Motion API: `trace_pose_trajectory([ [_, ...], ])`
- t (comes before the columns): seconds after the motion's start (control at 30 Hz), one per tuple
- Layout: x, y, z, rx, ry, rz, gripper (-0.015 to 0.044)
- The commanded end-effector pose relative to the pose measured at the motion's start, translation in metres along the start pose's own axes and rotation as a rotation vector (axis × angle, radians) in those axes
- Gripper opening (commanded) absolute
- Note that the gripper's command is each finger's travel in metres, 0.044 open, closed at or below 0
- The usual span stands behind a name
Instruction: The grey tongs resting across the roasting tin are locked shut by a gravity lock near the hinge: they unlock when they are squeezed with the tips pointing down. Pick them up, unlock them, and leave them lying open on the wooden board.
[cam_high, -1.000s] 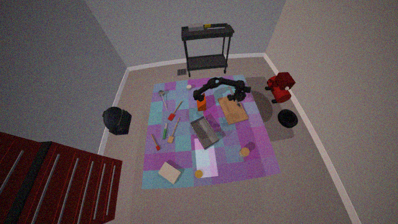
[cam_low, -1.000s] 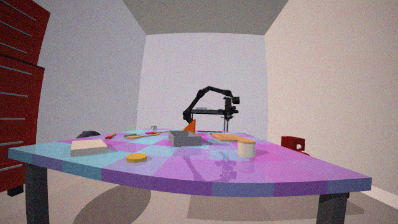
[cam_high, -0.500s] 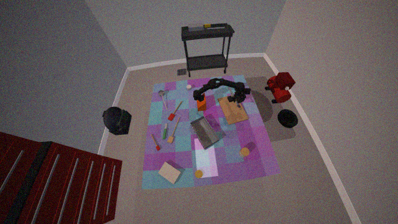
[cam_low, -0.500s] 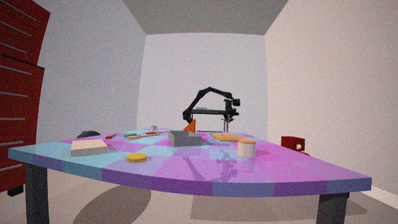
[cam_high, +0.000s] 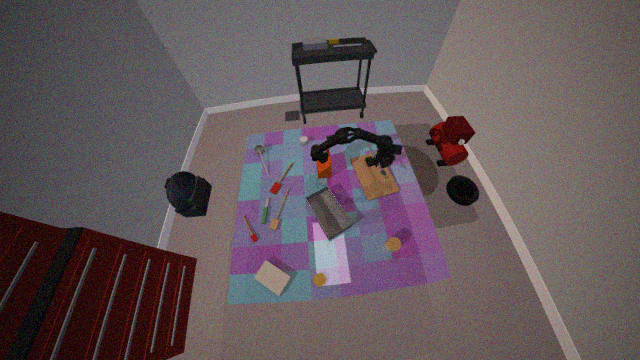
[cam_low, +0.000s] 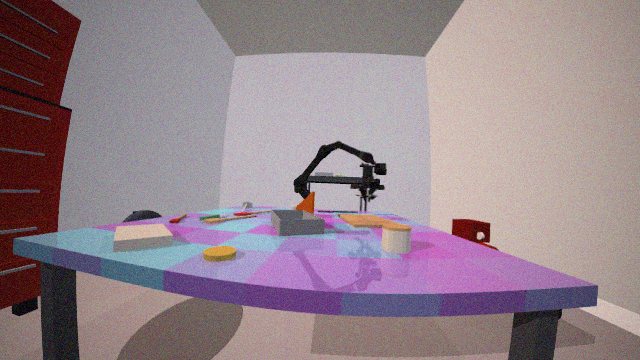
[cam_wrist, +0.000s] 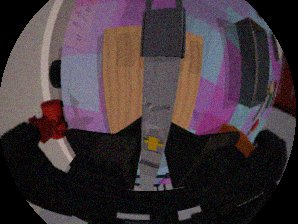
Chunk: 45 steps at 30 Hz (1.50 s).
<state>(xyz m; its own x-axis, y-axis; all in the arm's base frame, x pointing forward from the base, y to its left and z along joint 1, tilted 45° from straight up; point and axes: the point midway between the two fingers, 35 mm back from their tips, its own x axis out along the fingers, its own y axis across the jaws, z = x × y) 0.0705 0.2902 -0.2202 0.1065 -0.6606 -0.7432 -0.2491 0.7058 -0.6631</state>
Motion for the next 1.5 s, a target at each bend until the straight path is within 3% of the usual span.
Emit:
trace_pose_trajectory([
  [0.0,0.008,-0.002,0.0,-0.005,0.001,-0.007,-0.015],
  [1.3,0.066,-0.007,-0.003,-0.005,0.0,-0.008,-0.015],
  [1.47,0.063,-0.005,-0.002,0.001,0.0,-0.004,-0.0019],
])
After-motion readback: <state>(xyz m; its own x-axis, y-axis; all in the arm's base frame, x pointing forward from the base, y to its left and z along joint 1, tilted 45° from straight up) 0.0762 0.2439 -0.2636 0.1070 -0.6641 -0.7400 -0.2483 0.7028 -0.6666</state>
